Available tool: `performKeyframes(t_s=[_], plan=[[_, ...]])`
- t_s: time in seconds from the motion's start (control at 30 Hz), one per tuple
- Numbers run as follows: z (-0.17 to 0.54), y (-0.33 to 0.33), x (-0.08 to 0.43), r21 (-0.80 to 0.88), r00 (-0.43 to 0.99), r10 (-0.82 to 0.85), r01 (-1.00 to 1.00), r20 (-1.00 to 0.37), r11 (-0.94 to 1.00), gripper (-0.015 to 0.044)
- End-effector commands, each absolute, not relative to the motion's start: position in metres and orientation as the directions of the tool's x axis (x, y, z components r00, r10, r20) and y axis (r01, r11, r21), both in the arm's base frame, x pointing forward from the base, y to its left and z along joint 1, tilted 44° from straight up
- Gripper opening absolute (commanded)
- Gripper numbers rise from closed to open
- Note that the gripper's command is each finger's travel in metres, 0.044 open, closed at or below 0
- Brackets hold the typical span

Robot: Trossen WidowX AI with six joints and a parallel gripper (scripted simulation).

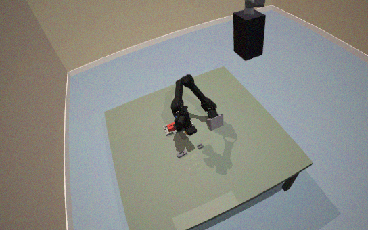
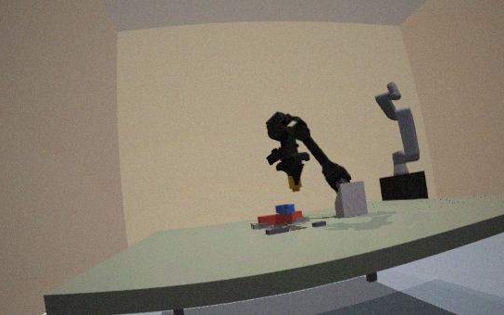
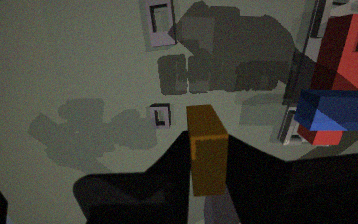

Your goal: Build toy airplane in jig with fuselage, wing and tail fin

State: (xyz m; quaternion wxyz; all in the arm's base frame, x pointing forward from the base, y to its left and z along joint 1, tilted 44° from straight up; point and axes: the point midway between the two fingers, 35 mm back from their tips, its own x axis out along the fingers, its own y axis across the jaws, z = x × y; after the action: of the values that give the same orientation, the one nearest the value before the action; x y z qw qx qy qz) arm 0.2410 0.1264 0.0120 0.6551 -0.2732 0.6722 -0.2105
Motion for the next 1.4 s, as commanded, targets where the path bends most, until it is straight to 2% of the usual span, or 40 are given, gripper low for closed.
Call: performKeyframes(t_s=[0.0, 1.37], plan=[[0.018, 0.120, 0.250, -0.635, 0.015, -0.636, -0.085, -0.771, 0.768, 0.0000], [0.071, 0.032, 0.307, -0.644, 0.032, -0.643, -0.040, -0.765, 0.764, 0.0000]])
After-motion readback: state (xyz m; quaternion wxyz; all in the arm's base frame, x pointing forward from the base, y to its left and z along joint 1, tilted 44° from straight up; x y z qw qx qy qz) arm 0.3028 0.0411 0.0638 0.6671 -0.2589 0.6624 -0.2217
